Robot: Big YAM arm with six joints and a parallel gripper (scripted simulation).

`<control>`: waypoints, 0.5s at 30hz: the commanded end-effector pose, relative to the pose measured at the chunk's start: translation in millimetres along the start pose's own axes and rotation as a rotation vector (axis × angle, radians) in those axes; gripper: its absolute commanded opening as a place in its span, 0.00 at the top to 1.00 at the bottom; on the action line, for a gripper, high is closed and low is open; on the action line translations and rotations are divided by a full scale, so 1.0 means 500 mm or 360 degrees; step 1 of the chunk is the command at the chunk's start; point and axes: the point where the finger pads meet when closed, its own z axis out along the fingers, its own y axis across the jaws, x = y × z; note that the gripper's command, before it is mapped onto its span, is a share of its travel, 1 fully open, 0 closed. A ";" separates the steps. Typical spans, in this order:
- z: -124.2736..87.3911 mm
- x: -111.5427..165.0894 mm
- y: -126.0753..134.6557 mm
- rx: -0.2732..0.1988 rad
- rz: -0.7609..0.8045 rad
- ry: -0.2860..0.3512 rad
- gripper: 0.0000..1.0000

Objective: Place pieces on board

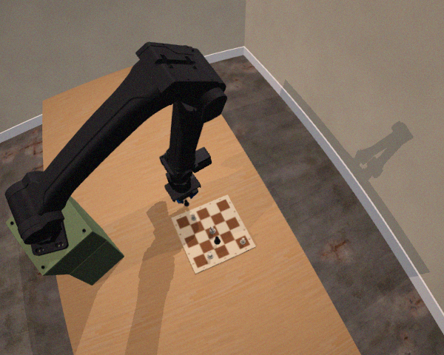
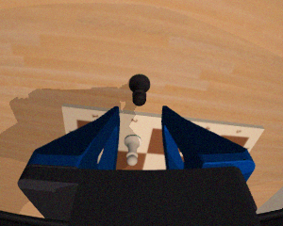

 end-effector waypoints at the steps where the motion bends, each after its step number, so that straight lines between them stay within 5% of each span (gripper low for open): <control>1: -0.015 0.000 -0.016 0.0046 -0.0015 -0.0008 0.68; 15: 0.030 -0.001 -0.004 0.0019 -0.0013 -0.0008 0.68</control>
